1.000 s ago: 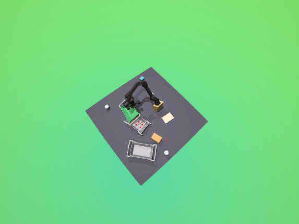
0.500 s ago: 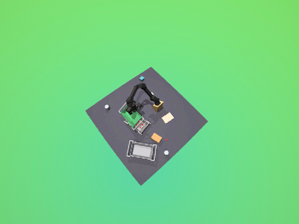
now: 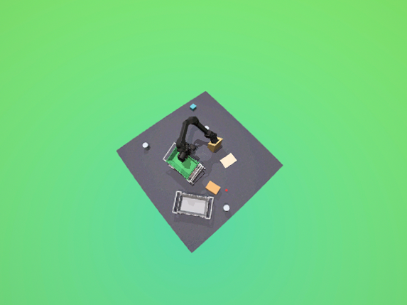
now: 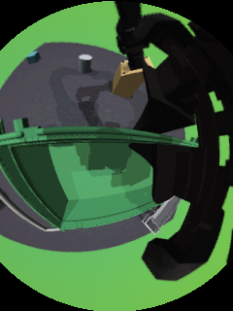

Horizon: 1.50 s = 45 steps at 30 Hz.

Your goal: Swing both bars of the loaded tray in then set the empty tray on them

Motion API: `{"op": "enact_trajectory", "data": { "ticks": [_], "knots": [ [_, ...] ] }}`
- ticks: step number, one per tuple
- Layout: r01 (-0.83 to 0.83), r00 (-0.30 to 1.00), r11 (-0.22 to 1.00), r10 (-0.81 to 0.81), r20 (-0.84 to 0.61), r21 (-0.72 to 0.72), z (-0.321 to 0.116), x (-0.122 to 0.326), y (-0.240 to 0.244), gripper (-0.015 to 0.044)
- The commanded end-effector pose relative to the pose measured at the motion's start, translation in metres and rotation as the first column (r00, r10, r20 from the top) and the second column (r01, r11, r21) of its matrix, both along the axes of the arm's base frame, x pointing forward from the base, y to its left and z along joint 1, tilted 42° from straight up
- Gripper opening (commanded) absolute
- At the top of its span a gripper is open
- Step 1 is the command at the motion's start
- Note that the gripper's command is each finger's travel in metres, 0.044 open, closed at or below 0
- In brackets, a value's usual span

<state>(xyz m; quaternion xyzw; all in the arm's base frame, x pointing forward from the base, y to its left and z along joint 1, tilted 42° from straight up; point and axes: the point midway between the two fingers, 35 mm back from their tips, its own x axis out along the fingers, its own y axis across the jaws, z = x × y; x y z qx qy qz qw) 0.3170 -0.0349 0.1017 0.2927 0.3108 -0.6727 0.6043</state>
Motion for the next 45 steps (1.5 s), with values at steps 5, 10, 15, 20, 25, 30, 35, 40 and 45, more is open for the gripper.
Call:
{"op": "enact_trajectory", "data": {
  "ticks": [5, 10, 15, 20, 25, 30, 35, 40, 45],
  "knots": [
    [-0.082, 0.997, 0.996, 0.081, -0.016, -0.031, -0.011, 0.009, 0.030, 0.0000],
    [-0.083, 0.996, 0.996, 0.083, -0.017, -0.032, -0.011, 0.009, 0.030, 0.0000],
    [-0.083, 0.996, 0.996, 0.083, -0.017, -0.032, -0.011, 0.009, 0.030, 0.0000],
    [-0.083, 0.996, 0.996, 0.083, -0.017, -0.032, -0.011, 0.009, 0.030, 0.0000],
    [-0.083, 0.996, 0.996, 0.083, -0.017, -0.032, -0.011, 0.009, 0.030, 0.0000],
    [-0.083, 0.996, 0.996, 0.083, -0.017, -0.032, -0.011, 0.009, 0.030, 0.0000],
    [-0.083, 0.996, 0.996, 0.083, -0.017, -0.032, -0.011, 0.009, 0.030, 0.0000],
    [-0.083, 0.996, 0.996, 0.083, -0.017, -0.032, -0.011, 0.009, 0.030, 0.0000],
    [-0.083, 0.996, 0.996, 0.083, -0.017, -0.032, -0.011, 0.009, 0.030, 0.0000]
  ]
}}
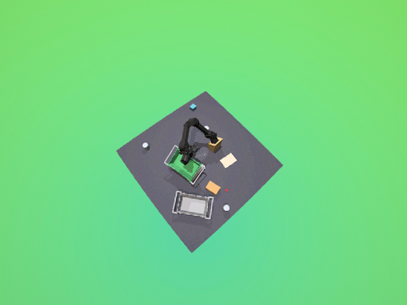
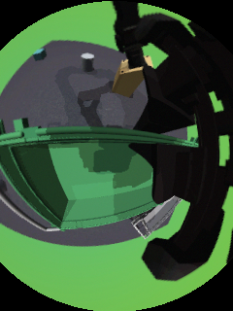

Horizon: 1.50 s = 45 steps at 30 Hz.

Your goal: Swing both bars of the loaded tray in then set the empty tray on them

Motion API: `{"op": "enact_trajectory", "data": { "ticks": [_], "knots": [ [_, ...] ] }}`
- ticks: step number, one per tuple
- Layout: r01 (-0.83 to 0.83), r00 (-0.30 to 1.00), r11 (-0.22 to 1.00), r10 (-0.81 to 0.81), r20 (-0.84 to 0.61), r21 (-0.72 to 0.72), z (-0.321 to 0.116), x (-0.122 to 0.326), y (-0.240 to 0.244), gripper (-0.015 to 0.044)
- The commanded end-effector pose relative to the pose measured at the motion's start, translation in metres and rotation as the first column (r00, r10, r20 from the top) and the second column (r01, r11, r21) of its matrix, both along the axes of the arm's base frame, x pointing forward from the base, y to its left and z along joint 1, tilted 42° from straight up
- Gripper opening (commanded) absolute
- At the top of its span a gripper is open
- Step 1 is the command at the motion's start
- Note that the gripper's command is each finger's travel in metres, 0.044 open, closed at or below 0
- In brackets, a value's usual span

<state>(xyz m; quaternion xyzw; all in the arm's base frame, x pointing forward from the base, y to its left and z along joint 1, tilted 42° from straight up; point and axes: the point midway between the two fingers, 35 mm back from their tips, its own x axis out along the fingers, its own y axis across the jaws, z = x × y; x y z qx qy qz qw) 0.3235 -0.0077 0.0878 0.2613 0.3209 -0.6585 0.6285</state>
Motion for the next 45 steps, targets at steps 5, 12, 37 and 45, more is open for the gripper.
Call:
{"op": "enact_trajectory", "data": {
  "ticks": [5, 12, 37, 45],
  "knots": [
    [-0.008, 1.000, 1.000, 0.008, 0.016, -0.002, 0.003, 0.002, 0.003, 0.0000],
    [-0.008, 1.000, 1.000, 0.008, 0.016, -0.002, -0.001, 0.002, 0.000, 0.0000],
    [-0.008, 1.000, 1.000, 0.008, 0.016, -0.003, -0.030, -0.003, -0.026, 0.0000],
    [-0.008, 1.000, 1.000, 0.008, 0.016, -0.004, -0.034, -0.009, -0.030, 0.0000]
  ]
}}
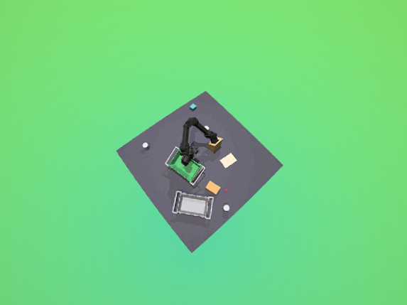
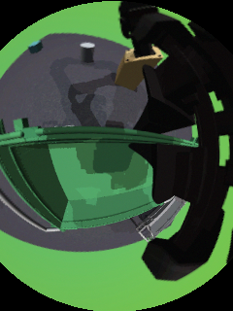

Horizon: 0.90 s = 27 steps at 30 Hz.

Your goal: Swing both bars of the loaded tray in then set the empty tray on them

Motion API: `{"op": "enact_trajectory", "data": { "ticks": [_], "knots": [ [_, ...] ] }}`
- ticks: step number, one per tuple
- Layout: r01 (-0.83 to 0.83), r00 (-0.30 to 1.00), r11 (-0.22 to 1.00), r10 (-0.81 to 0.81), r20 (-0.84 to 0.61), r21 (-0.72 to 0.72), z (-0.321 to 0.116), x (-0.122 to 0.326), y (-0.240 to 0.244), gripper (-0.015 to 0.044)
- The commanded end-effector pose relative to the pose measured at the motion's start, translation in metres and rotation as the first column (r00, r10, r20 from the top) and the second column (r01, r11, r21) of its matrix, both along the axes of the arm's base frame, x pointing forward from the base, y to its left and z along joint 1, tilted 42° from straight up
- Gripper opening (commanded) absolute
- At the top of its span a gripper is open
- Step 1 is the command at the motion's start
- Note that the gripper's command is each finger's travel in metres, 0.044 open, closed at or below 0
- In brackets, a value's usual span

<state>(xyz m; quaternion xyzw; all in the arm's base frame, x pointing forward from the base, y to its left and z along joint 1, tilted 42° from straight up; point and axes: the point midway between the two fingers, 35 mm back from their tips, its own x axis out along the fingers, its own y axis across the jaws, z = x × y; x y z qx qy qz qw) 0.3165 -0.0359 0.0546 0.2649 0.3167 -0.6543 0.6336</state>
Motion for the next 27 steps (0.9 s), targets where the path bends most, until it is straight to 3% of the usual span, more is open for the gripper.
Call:
{"op": "enact_trajectory", "data": {
  "ticks": [1, 27],
  "knots": [
    [-0.001, 1.000, 1.000, 0.001, 0.000, -0.003, -0.001, -0.003, -0.002, 0.0000],
    [-0.001, 1.000, 1.000, 0.001, 0.000, -0.004, -0.016, -0.017, -0.015, 0.0000]
  ]
}}
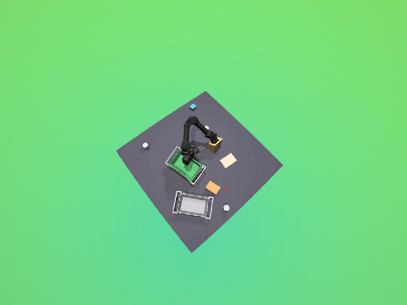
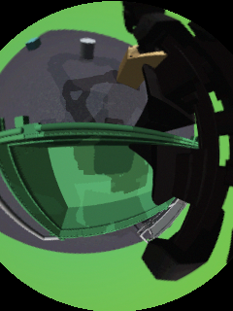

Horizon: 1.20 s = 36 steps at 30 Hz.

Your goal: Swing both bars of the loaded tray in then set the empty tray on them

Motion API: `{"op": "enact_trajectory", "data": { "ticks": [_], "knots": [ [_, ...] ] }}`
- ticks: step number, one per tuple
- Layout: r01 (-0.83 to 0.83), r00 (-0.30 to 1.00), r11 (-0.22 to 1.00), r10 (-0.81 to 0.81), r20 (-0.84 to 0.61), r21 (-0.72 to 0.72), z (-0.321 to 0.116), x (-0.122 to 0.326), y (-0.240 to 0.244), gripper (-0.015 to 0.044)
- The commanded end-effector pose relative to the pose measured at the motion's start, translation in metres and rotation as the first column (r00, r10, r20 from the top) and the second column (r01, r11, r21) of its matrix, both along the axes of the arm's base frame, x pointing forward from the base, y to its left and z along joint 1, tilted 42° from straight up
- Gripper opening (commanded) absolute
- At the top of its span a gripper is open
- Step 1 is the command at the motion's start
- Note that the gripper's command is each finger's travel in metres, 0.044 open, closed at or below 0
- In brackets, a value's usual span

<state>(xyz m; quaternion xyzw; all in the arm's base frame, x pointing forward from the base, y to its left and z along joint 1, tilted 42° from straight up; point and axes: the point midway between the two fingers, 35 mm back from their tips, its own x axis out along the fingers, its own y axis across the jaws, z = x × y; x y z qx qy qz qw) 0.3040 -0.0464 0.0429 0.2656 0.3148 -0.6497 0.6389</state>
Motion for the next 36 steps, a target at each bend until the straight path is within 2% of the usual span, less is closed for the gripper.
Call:
{"op": "enact_trajectory", "data": {
  "ticks": [1, 36],
  "knots": [
    [0.011, 1.000, 1.000, -0.011, -0.009, -0.002, -0.005, -0.005, -0.006, 0.0000],
    [0.011, 1.000, 1.000, -0.011, -0.010, -0.003, -0.025, -0.017, -0.024, 0.0000]
  ]
}}
